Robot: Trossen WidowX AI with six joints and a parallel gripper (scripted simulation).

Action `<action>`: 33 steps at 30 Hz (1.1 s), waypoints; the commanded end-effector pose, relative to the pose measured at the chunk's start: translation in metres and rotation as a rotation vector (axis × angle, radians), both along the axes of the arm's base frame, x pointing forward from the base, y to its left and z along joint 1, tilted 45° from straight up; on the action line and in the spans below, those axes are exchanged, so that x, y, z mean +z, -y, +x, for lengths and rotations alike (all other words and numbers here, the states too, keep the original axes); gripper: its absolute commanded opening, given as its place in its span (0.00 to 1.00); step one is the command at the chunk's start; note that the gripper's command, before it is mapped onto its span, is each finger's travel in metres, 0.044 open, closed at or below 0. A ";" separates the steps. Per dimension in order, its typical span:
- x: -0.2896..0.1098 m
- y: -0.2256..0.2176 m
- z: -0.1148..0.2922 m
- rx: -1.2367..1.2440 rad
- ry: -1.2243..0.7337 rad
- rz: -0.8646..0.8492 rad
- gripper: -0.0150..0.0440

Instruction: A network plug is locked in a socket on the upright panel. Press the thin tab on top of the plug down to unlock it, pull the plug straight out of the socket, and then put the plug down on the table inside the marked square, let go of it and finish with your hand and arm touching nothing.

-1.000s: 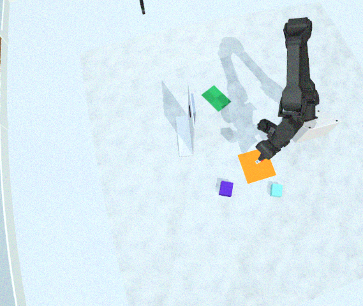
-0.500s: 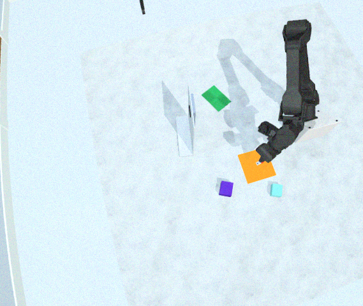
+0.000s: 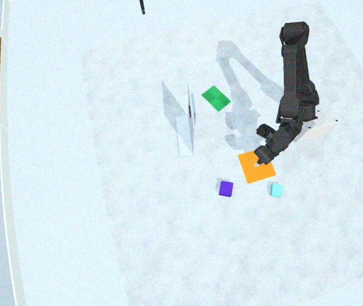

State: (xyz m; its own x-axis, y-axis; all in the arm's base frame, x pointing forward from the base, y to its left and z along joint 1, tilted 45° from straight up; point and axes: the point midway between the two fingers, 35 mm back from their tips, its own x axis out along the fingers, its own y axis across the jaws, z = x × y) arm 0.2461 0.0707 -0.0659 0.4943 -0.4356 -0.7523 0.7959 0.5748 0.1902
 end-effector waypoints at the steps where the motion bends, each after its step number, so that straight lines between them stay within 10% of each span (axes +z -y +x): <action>1: -0.006 0.006 -0.003 0.003 -0.015 -0.009 0.25; 33: -0.022 0.026 -0.004 0.004 -0.013 -0.012 0.25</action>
